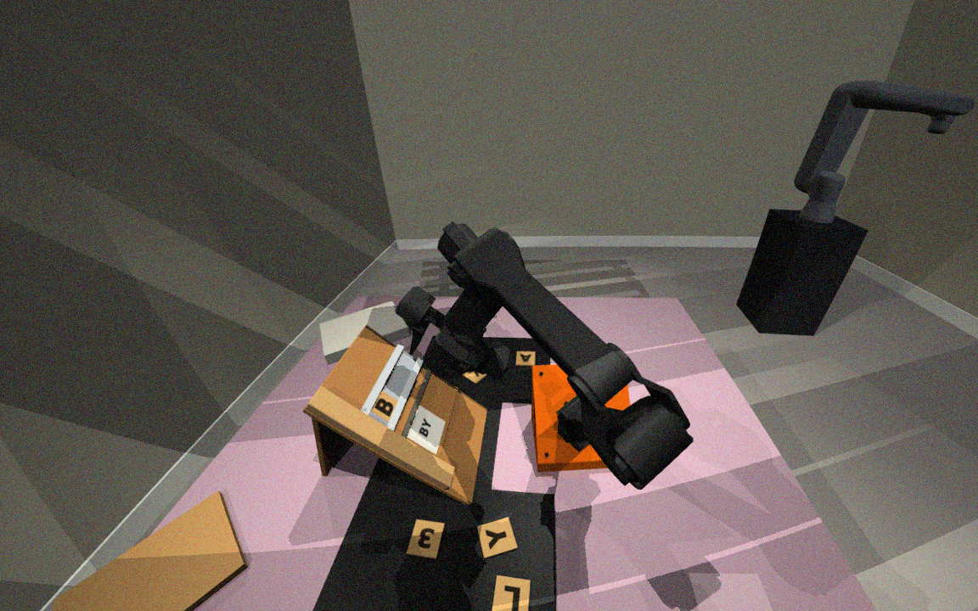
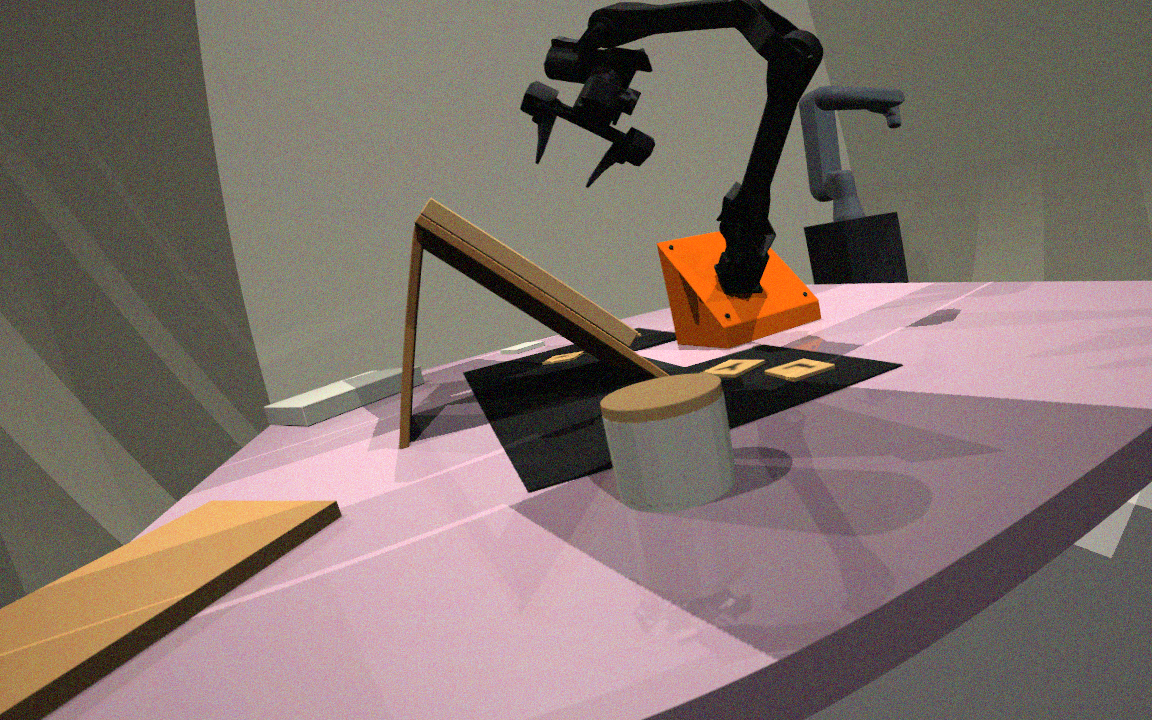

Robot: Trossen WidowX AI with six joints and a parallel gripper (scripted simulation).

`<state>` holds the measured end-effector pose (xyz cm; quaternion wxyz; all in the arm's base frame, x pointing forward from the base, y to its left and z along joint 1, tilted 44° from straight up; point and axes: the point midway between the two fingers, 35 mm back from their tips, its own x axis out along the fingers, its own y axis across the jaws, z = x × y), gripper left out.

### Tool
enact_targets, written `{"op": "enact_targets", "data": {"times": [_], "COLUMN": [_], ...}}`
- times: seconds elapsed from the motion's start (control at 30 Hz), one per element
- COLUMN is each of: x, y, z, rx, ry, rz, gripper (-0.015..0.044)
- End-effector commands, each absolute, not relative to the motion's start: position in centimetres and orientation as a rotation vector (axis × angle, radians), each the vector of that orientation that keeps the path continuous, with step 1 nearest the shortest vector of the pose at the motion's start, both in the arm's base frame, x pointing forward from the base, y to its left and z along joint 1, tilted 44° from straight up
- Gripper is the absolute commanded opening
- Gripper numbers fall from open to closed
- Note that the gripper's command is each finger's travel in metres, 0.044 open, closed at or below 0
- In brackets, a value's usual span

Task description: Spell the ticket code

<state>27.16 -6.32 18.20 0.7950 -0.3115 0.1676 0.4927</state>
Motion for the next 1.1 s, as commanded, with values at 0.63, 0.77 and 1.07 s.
{"op": "enact_targets", "data": {"times": [0.63,0.77,1.07], "x": [17.5,15.0,12.8], "y": [13.9,15.7,17.2], "z": [14.5,13.8,13.2], "rx": [0.065,0.142,0.208], "ry": [1.178,1.311,1.435], "rz": [1.122,1.070,1.006], "gripper": [0.0340,0.0340,0.0340]}}
